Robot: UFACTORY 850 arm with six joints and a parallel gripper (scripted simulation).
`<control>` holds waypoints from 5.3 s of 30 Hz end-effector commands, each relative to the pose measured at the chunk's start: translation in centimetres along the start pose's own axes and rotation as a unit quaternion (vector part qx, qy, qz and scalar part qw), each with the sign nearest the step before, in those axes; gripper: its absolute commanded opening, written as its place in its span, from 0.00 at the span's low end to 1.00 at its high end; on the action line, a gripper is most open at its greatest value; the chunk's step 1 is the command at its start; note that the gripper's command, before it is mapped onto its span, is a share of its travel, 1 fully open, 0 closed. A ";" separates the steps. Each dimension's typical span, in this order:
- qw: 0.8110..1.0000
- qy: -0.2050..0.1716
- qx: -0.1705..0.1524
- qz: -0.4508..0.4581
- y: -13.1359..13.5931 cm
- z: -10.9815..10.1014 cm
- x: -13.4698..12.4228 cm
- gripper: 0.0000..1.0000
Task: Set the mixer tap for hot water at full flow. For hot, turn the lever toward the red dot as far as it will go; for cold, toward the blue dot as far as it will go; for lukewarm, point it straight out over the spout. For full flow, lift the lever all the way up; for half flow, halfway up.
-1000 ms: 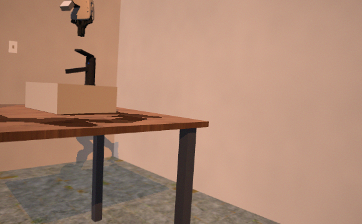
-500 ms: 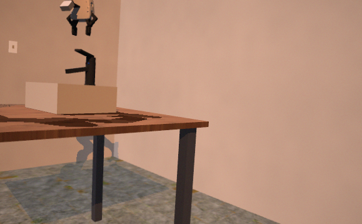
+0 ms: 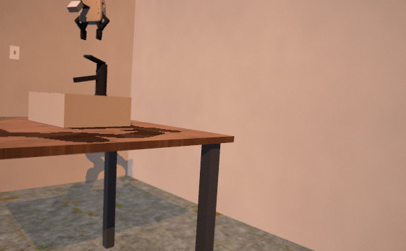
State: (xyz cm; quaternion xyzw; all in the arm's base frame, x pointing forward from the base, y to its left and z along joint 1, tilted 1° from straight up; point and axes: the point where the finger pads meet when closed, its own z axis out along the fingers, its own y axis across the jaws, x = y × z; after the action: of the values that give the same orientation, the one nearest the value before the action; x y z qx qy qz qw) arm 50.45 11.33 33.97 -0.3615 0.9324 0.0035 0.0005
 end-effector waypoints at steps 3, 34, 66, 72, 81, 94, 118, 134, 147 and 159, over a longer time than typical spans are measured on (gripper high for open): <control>1.000 -0.001 0.001 0.000 0.0 -0.1 -0.1 0.73; 1.000 -0.002 0.000 0.000 0.0 1.3 0.0 0.73; 1.000 -0.002 0.000 0.000 0.0 5.2 0.0 0.73; 1.000 -0.002 0.000 0.000 0.0 5.3 0.0 0.73; 1.000 -0.002 0.000 0.000 0.0 5.4 0.0 0.73; 1.000 -0.002 0.000 0.000 0.0 5.4 0.0 0.73; 1.000 -0.002 0.000 0.000 0.0 5.4 -0.1 0.73; 1.000 -0.002 0.000 0.000 0.0 5.7 -0.1 0.73; 1.000 -0.002 0.000 0.000 0.0 6.7 -0.1 0.73; 1.000 -0.002 0.000 0.000 0.0 7.9 -0.1 0.73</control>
State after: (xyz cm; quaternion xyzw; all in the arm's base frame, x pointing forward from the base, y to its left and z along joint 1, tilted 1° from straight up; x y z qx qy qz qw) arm 50.45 11.37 26.31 -0.3614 0.9324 0.0047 0.0011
